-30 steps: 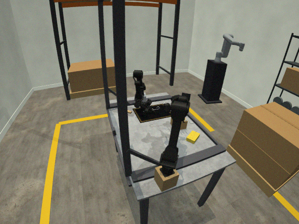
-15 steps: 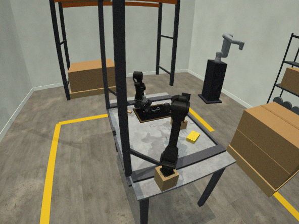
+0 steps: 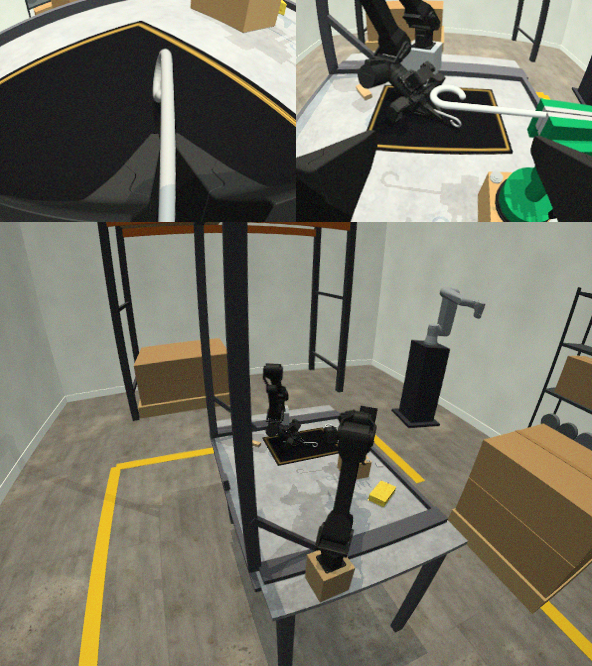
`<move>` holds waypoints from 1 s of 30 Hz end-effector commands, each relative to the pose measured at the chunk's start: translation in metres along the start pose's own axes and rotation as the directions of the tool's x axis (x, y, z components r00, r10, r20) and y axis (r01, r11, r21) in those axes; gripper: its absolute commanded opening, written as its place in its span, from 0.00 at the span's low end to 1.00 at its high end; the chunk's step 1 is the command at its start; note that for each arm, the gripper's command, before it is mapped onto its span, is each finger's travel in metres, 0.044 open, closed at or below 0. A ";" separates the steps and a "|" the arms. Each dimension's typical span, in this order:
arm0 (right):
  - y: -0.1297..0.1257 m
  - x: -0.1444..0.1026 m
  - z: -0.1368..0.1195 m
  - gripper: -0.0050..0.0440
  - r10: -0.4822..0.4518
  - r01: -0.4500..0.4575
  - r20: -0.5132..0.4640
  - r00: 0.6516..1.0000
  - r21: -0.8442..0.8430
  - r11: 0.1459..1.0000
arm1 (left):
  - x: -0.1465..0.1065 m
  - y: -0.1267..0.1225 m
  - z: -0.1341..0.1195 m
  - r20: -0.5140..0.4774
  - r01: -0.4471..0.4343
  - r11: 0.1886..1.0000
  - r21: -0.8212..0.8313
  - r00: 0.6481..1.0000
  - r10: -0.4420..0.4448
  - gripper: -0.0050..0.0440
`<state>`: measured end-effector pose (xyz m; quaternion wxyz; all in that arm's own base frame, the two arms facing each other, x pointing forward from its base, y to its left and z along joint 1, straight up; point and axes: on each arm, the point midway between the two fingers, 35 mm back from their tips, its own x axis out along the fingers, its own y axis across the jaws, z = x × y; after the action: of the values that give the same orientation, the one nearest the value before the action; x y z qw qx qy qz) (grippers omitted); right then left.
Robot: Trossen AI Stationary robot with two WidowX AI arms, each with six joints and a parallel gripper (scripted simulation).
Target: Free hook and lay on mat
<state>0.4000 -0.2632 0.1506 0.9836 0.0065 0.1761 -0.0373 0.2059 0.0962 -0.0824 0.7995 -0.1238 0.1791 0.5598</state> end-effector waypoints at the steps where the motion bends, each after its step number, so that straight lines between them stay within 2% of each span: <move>1: -0.001 -0.003 0.014 1.00 -0.002 0.003 0.030 1.000 -0.017 1.000 | -0.001 -0.002 0.002 0.002 0.004 1.000 -0.009 1.000 -0.004 0.17; 14: -0.001 -0.003 0.014 1.00 -0.002 0.003 0.030 1.000 -0.017 1.000 | -0.001 -0.002 0.002 0.002 0.004 1.000 -0.009 1.000 -0.004 0.20; 21: -0.001 -0.003 0.014 1.00 -0.002 0.003 0.030 1.000 -0.017 1.000 | -0.001 -0.002 0.002 0.002 0.004 1.000 -0.009 1.000 -0.004 0.55; 23: -0.001 -0.003 0.014 1.00 -0.002 0.003 0.030 1.000 -0.017 1.000 | -0.001 -0.002 0.002 0.002 0.004 1.000 -0.009 1.000 -0.004 0.55; 30: -0.001 -0.003 0.014 1.00 -0.002 0.003 0.030 1.000 -0.017 1.000 | -0.001 -0.002 0.002 0.002 0.004 1.000 -0.009 1.000 -0.004 0.89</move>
<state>0.4000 -0.2632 0.1506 0.9836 0.0065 0.1761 -0.0373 0.2059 0.0962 -0.0823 0.7995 -0.1239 0.1791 0.5598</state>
